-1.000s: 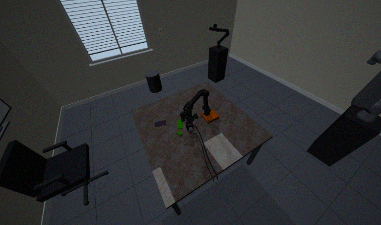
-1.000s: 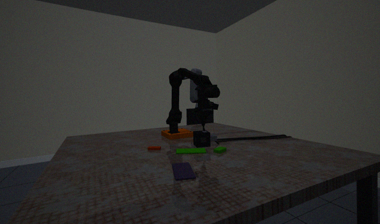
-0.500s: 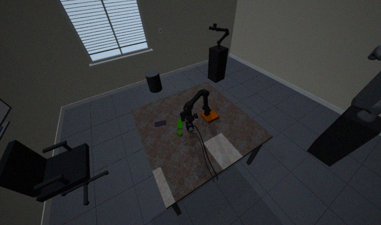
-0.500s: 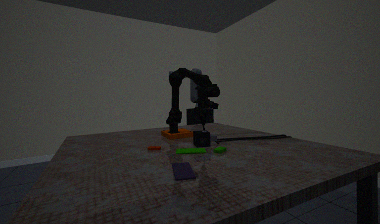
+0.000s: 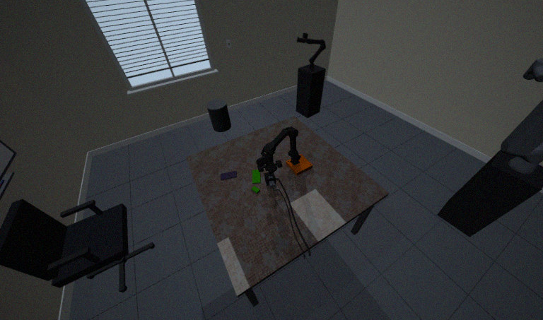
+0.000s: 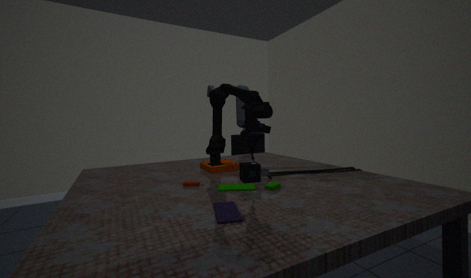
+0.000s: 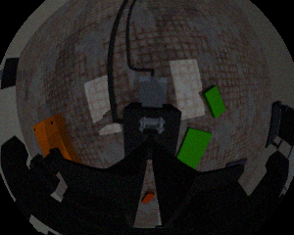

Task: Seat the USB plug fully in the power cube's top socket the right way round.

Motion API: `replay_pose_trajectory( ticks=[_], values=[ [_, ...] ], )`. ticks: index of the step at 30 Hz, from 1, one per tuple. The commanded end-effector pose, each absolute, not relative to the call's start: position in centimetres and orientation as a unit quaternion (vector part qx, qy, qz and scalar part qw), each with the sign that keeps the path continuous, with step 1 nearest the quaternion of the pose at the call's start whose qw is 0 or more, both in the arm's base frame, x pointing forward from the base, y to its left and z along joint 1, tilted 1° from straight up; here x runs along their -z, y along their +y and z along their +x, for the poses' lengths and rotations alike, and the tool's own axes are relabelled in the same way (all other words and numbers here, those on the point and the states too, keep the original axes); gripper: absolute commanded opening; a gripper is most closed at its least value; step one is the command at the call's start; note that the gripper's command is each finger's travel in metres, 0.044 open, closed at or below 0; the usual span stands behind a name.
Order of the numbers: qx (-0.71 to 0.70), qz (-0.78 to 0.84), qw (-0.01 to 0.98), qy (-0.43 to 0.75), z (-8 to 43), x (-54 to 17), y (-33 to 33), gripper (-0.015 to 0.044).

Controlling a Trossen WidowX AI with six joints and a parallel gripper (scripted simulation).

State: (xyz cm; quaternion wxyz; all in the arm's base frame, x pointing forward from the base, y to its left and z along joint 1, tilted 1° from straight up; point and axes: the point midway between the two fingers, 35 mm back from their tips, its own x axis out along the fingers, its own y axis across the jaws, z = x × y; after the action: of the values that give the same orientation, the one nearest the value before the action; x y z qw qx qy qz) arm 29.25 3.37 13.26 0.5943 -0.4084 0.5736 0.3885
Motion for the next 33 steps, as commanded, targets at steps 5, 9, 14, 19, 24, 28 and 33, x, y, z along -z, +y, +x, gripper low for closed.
replay_pose_trajectory(
  ticks=[5, 9, 14, 19, 24, 28, 33],
  values=[
    [-0.388, -0.408, 0.595, 0.573, 29.2, -13.9, 3.4, 0.0000],
    [-0.388, -0.408, 0.595, 0.573, 29.2, -14.2, 3.4, 0.0000],
    [-0.388, -0.408, 0.595, 0.573, 29.2, -14.5, 3.4, 0.0000],
    [-0.388, -0.408, 0.595, 0.573, 29.2, -14.8, 3.4, 0.0000],
    [-0.384, -0.404, 0.598, 0.577, 29.2, -14.8, 3.4, 0.0000],
    [-0.363, -0.383, 0.611, 0.590, 29.2, -14.7, 3.4, 0.0000],
    [-0.323, -0.341, 0.636, 0.613, 29.2, -14.7, 3.4, 0.0000]
  ],
)
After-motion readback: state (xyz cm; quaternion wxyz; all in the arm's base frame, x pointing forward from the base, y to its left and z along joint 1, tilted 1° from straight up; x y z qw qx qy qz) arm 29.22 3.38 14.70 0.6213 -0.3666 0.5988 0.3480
